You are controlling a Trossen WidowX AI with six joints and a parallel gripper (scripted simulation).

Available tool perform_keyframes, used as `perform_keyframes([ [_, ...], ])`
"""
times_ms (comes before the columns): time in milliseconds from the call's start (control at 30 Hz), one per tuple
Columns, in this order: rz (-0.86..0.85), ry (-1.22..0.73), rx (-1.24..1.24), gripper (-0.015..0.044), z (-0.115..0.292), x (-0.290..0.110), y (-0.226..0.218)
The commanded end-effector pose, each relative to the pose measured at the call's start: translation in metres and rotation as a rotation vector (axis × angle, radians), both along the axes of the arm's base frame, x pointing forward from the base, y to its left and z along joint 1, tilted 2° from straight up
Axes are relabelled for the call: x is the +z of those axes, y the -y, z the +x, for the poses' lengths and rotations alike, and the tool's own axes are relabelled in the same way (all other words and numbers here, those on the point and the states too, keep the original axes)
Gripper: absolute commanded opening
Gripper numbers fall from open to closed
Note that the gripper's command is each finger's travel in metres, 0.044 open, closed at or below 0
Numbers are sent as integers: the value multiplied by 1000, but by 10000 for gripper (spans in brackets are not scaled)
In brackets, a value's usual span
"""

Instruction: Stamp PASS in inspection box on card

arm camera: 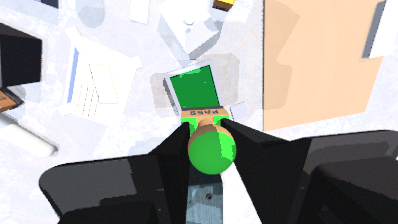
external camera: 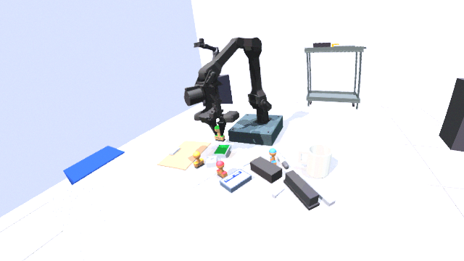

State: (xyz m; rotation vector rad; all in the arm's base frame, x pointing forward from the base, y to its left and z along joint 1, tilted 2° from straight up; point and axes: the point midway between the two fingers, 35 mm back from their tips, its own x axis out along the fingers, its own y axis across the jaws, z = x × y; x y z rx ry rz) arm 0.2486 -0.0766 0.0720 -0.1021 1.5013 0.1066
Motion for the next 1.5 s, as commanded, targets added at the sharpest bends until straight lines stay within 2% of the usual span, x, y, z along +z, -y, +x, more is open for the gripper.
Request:
perform_keyframes([
  [0,1,3,3,0,0,7,0],
  [200,-2,3,53,0,1,11,-4],
  [1467,-79,-3,1357,0,12,12,-111],
])
